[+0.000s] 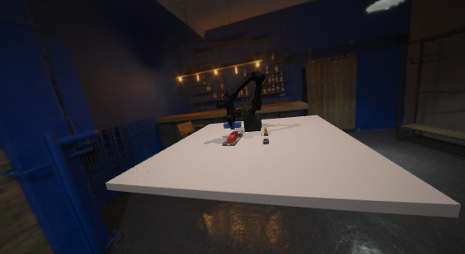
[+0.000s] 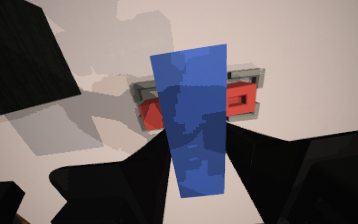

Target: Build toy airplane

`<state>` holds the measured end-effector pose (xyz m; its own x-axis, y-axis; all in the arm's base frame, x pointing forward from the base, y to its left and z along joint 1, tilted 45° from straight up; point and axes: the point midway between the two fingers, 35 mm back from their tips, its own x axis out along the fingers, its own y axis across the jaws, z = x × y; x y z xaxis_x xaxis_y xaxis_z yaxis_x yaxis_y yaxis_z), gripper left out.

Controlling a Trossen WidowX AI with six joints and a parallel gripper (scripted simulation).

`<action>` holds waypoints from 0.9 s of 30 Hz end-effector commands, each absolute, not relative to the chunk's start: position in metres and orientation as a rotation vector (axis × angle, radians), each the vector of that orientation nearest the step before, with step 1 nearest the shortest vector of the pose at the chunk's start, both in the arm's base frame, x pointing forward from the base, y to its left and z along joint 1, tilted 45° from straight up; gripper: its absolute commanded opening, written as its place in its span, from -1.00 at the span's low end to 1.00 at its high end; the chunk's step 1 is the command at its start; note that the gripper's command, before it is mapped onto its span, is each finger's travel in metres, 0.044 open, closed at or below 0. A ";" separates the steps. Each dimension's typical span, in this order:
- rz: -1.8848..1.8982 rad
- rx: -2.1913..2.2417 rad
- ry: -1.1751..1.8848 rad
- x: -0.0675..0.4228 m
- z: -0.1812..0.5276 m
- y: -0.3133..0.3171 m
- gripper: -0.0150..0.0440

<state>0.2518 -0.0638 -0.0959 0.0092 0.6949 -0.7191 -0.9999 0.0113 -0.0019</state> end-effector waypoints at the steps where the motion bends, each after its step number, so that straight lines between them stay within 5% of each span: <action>1: 1.494 -0.652 0.596 0.243 -0.103 -0.064 -0.49; 10: 1.495 -0.654 0.594 0.242 -0.103 -0.064 0.17; 27: 1.495 -0.654 0.594 0.242 -0.106 -0.063 0.17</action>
<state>0.2427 -0.0643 -0.1037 0.0046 0.7008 -0.7133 -0.9992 -0.0247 -0.0307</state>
